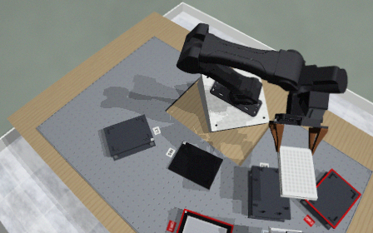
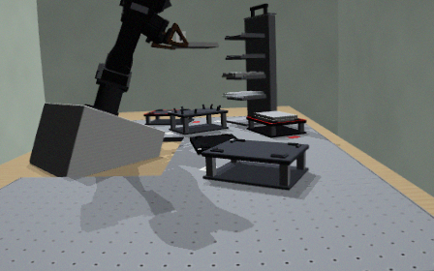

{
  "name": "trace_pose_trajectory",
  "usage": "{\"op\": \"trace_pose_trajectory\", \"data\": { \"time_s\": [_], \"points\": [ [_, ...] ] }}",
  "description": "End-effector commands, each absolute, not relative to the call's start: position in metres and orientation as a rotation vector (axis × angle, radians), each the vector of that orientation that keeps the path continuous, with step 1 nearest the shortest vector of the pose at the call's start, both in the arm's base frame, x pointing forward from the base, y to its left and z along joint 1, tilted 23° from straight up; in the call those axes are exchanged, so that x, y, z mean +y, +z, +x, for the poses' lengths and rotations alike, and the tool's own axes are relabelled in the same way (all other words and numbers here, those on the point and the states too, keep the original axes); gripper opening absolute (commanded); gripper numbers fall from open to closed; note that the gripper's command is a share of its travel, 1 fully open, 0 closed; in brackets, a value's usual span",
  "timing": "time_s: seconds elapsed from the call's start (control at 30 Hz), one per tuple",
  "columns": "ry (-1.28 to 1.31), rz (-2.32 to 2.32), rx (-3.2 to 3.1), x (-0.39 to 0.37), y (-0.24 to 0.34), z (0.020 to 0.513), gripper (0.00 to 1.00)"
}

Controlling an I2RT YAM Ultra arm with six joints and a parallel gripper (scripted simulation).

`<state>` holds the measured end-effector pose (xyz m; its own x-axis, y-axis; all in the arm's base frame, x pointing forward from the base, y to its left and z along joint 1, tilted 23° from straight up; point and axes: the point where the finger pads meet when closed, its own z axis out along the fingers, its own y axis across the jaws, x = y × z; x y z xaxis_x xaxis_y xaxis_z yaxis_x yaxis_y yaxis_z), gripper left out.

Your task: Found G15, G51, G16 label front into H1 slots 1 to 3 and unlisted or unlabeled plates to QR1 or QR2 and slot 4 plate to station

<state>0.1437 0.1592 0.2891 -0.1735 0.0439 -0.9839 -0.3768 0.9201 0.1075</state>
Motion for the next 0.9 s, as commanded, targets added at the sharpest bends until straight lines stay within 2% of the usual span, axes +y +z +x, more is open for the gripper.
{"op": "trace_pose_trajectory", "data": {
  "time_s": [0.0,0.87],
  "points": [
    [0.392,-0.243,1.705,0.160,0.292,0.144,0.86],
    [0.392,-0.243,1.704,0.162,0.282,0.147,0.86]
  ]
}}
